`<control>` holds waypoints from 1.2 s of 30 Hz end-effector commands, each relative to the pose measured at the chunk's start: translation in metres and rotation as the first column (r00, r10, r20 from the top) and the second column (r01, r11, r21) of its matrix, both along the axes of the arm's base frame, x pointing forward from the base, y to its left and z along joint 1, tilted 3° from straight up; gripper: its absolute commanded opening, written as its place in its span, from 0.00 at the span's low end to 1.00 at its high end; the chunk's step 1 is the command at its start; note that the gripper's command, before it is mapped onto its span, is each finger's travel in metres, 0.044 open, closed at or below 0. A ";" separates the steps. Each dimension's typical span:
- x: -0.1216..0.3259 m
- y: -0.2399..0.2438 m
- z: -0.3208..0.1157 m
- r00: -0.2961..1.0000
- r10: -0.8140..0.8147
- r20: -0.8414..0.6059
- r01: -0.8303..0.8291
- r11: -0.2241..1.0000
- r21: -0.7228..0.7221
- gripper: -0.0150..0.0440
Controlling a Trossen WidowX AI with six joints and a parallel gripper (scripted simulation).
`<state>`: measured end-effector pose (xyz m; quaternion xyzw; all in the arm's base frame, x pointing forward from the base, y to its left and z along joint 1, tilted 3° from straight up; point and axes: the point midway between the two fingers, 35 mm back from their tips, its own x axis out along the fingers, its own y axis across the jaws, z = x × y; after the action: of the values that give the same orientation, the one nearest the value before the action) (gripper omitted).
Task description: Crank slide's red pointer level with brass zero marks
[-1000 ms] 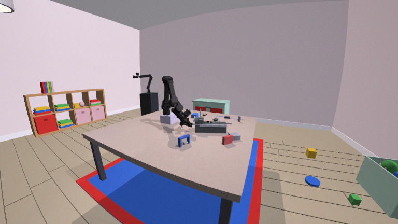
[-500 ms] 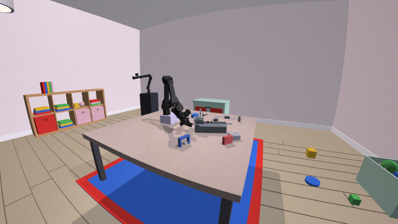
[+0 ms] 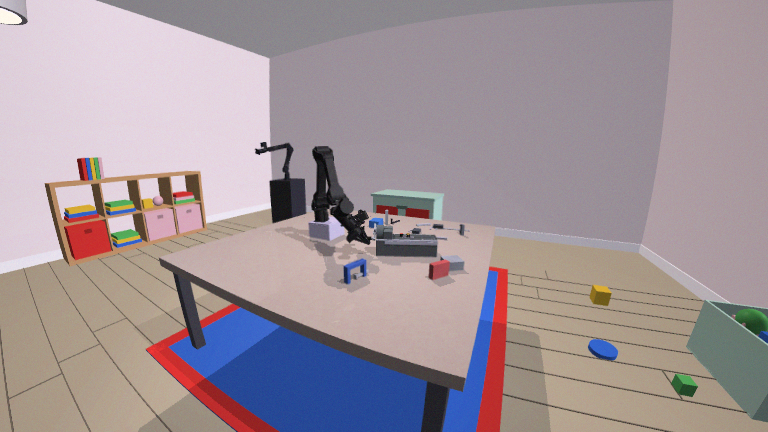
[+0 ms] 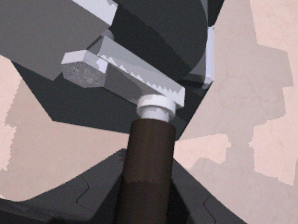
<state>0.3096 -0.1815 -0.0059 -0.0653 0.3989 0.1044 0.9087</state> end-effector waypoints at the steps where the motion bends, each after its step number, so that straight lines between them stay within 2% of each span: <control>1: 0.001 -0.005 0.008 1.000 -0.002 0.017 0.002 1.000 -0.013 0.25; 36: -0.001 0.010 0.046 1.000 -0.002 0.018 0.002 1.000 -0.012 0.25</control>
<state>0.3098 -0.1762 0.0344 -0.0735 0.3951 0.0999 0.9102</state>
